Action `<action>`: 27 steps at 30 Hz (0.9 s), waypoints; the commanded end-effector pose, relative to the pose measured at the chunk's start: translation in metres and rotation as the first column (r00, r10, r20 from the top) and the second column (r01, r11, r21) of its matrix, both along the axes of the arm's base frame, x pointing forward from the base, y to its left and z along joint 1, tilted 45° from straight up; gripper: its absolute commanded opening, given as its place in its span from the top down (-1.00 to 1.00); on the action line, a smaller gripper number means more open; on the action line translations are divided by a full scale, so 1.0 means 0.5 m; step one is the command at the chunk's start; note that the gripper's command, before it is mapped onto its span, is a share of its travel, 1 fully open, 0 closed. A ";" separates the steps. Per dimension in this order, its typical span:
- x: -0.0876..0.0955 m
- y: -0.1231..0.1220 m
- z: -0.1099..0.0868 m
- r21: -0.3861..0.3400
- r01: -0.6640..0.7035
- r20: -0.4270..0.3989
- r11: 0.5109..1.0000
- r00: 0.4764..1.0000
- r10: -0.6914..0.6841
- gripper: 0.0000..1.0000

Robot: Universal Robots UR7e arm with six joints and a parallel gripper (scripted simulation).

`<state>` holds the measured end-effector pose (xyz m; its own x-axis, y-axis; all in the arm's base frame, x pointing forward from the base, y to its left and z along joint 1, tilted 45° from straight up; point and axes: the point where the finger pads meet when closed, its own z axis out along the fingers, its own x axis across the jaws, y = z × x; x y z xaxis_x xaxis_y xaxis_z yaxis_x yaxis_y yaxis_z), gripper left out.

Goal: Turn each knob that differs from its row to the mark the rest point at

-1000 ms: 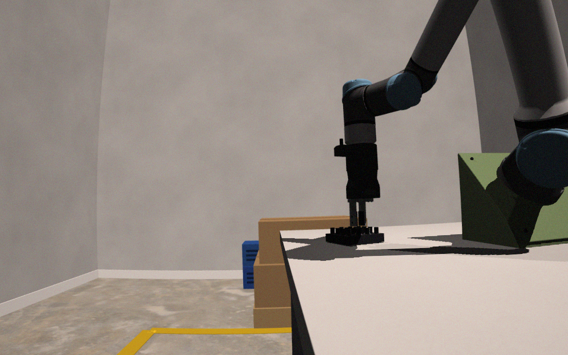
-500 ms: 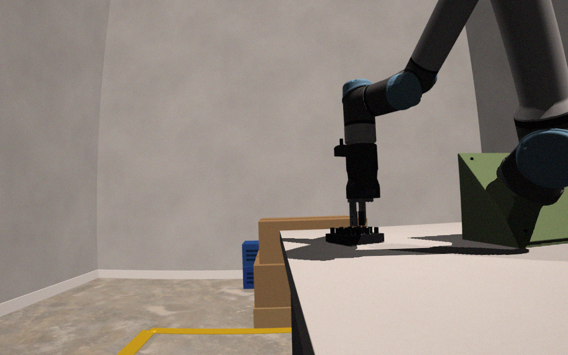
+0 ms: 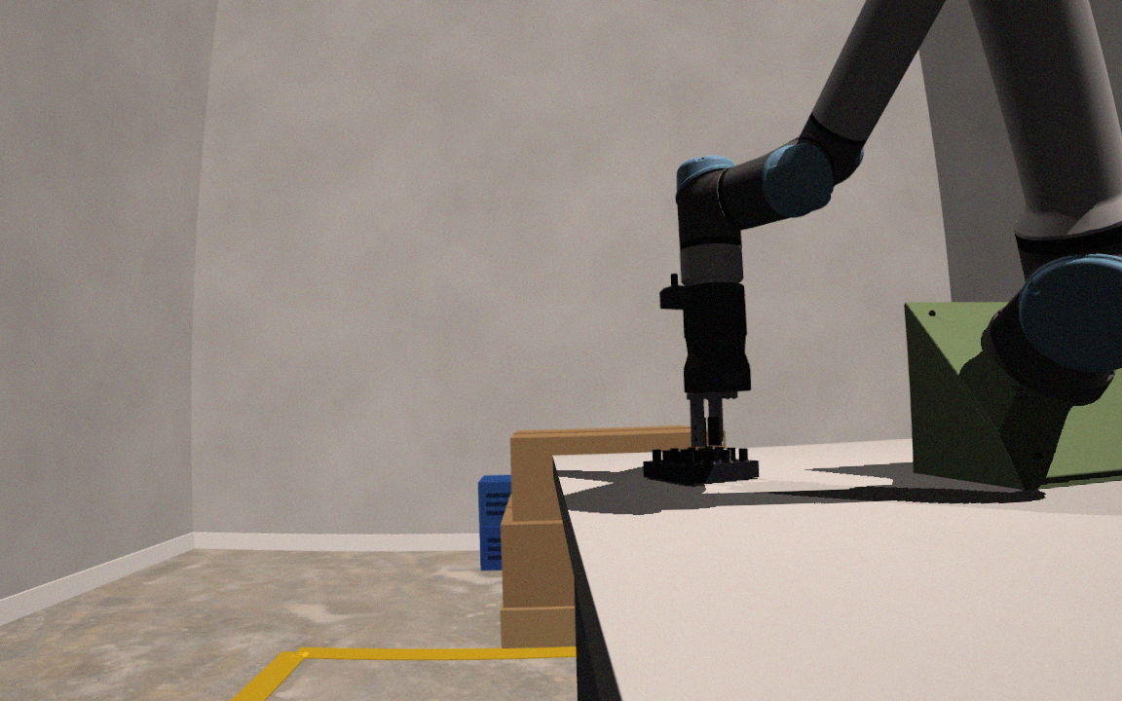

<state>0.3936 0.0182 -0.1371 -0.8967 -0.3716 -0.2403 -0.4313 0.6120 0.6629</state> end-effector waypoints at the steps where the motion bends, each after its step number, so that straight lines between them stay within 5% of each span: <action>1: -0.001 0.003 0.001 0.001 0.000 0.000 1.000 1.000 0.000 0.07; 27: -0.007 0.025 -0.020 0.003 -0.001 -0.003 1.000 1.000 0.001 0.07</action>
